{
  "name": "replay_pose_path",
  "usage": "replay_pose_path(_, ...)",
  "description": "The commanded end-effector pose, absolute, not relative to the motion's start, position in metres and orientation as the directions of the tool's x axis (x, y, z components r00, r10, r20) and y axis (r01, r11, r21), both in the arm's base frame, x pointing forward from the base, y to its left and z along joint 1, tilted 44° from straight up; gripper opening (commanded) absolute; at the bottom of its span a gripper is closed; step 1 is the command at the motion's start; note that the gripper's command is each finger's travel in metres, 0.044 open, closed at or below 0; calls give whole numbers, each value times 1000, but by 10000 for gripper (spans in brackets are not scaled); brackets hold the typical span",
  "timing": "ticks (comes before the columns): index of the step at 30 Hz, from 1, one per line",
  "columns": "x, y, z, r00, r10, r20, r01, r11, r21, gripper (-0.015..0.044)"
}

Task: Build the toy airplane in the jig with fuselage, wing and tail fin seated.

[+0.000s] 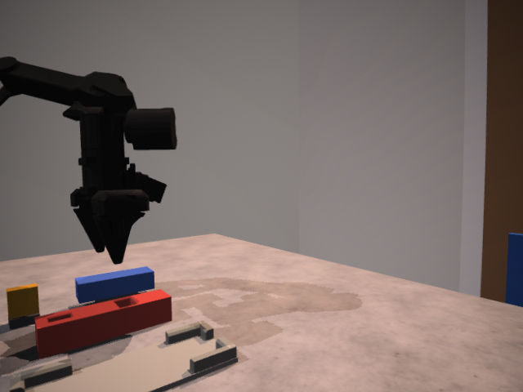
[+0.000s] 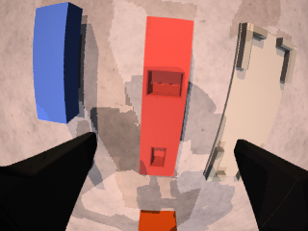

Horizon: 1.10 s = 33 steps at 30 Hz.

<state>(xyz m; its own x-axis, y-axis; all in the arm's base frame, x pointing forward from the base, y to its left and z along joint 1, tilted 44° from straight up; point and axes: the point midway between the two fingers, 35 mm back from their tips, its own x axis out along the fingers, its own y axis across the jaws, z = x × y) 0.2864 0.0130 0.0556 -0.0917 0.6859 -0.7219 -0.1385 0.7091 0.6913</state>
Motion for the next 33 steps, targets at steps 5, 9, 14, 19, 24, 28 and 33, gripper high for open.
replay_pose_path(5, 280, 36, 32, -104, 687, -719, -115, 710, 695, 440)
replay_pose_path(9, 278, 42, 26, -104, 688, -718, -116, 709, 696, 440)
replay_pose_path(14, 277, 53, 15, -104, 688, -718, -116, 708, 696, 440)
replay_pose_path(19, 277, 55, 12, -104, 688, -718, -116, 709, 696, 440)
replay_pose_path(24, 276, 61, 6, -104, 688, -718, -116, 709, 696, 440)
replay_pose_path(28, 276, 65, 1, -104, 688, -718, -117, 709, 696, 440)
replay_pose_path(33, 275, 71, -4, -104, 688, -718, -118, 709, 696, 440)
